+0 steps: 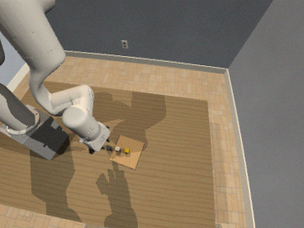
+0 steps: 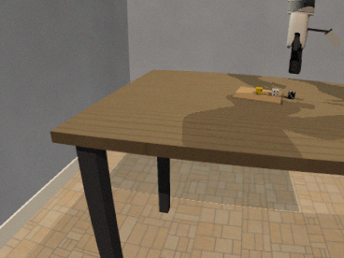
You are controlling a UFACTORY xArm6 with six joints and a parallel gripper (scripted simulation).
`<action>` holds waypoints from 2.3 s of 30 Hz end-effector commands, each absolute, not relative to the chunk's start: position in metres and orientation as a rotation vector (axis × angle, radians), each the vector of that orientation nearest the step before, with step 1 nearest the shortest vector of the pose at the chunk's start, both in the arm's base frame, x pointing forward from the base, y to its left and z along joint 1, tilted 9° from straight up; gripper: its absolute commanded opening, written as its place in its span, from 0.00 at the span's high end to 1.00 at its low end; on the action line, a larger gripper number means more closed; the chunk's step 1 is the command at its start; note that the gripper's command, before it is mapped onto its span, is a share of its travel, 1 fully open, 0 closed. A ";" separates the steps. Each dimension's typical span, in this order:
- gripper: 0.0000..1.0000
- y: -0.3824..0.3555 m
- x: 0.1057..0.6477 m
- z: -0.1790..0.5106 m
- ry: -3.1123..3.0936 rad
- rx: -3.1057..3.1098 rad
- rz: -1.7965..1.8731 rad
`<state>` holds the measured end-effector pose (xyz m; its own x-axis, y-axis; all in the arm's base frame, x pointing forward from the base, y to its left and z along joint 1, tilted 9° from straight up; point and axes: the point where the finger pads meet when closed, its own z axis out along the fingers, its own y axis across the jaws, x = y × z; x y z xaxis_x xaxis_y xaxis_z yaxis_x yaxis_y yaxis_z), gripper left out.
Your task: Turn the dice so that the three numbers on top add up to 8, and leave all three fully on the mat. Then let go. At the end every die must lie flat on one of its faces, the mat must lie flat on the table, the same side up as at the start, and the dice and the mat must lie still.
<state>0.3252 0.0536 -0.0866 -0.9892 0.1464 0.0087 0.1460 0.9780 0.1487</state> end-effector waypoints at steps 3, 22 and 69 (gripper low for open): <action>0.64 0.054 0.326 -0.086 3.119 0.231 0.235; 0.64 0.055 0.326 -0.094 3.118 0.231 0.236; 0.64 0.061 0.326 -0.140 3.118 0.231 0.236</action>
